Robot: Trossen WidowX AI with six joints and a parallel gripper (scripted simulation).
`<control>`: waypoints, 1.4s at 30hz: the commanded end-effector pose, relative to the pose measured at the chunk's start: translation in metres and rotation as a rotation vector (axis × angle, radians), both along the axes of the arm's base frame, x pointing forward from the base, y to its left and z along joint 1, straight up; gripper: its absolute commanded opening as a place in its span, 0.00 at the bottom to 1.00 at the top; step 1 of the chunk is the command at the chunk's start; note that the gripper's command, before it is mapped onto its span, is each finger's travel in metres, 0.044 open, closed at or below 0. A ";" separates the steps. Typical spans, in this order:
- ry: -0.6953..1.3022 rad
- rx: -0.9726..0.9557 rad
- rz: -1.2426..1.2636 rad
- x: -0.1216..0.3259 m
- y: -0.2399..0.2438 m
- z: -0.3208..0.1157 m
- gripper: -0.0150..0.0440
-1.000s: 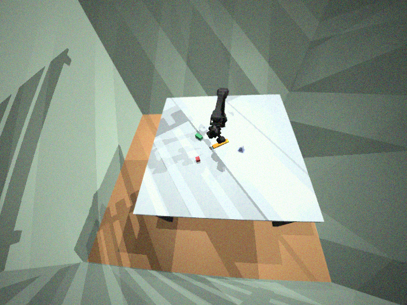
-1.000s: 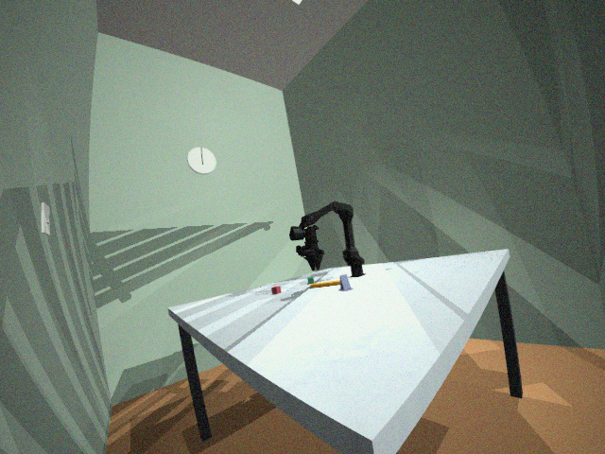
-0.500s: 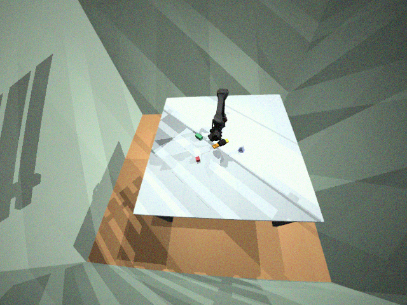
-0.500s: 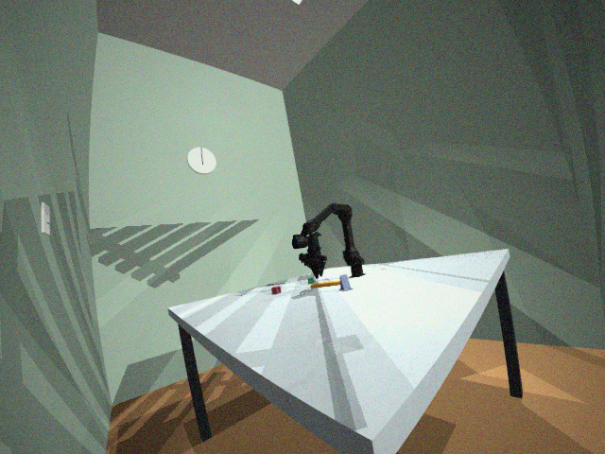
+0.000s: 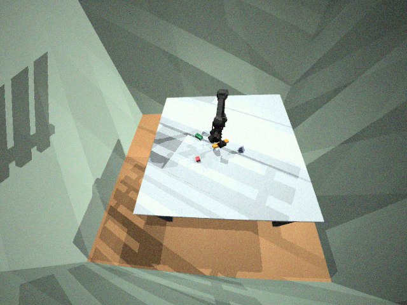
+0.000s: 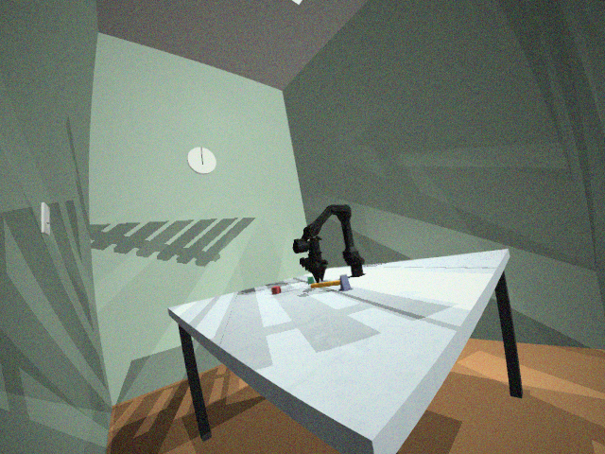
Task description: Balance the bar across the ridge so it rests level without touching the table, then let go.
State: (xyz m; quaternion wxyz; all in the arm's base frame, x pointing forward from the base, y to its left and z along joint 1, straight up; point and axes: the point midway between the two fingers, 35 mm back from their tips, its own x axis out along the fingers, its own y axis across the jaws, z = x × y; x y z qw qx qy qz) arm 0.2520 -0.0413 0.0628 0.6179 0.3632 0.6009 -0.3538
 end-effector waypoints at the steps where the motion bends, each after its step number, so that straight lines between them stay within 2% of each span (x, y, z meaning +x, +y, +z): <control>1: 0.005 -0.003 -0.006 0.000 0.000 -0.008 0.79; 21: 0.005 -0.003 -0.006 -0.001 0.000 -0.017 0.79; 28: 0.006 0.001 0.000 -0.001 0.000 -0.017 0.48; 35: 0.006 0.001 0.000 -0.001 0.000 -0.017 0.40; 38: 0.006 0.001 0.000 0.000 0.000 -0.013 0.26; 42: 0.006 0.000 -0.001 0.002 0.000 -0.003 0.25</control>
